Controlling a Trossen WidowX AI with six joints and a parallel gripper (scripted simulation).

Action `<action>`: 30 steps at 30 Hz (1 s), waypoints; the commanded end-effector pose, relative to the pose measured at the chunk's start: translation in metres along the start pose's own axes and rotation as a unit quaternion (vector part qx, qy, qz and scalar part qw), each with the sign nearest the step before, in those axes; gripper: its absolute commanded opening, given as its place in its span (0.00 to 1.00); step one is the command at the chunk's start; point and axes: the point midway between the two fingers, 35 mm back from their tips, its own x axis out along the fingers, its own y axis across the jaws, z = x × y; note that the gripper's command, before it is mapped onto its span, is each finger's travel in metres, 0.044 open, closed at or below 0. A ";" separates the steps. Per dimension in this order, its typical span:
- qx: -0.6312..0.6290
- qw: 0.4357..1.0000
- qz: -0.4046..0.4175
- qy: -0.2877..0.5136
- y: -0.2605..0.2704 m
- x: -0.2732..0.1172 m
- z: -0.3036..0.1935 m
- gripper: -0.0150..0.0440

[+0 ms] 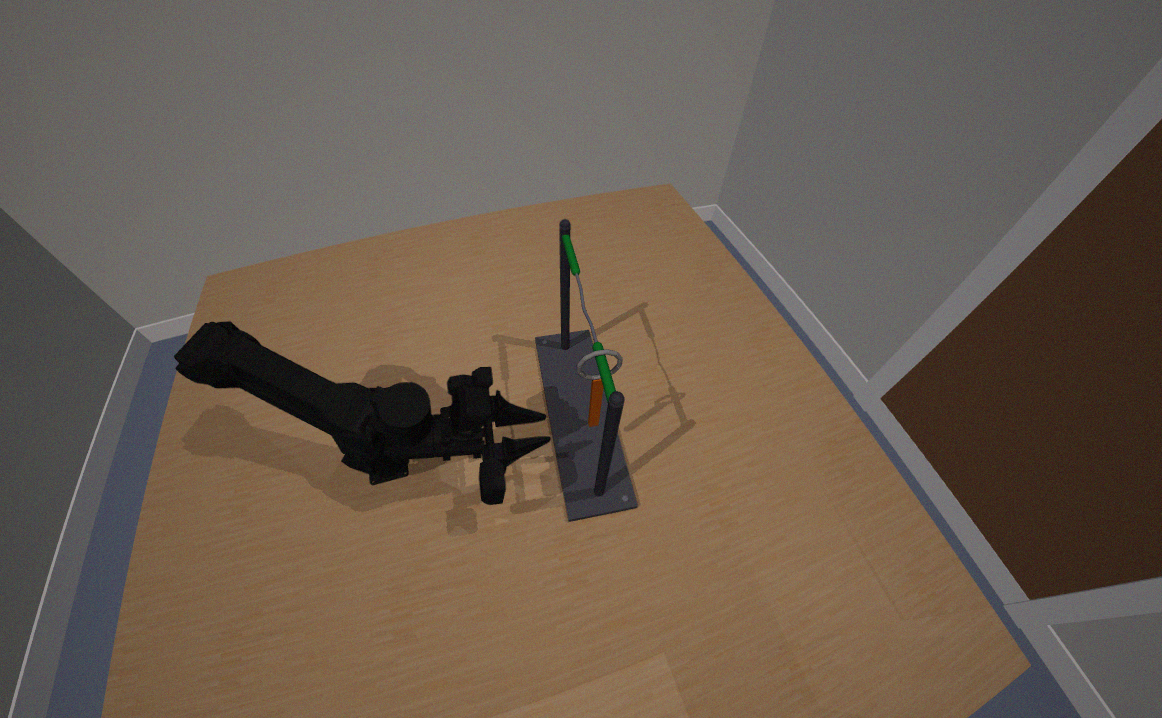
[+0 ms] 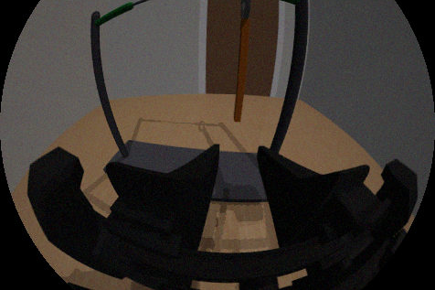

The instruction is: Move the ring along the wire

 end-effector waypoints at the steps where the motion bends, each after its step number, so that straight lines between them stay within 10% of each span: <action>1: 0.003 1.000 -0.004 -0.007 -0.001 0.008 0.011 0.53; 30: 0.006 1.000 -0.007 -0.022 -0.003 0.051 0.036 0.53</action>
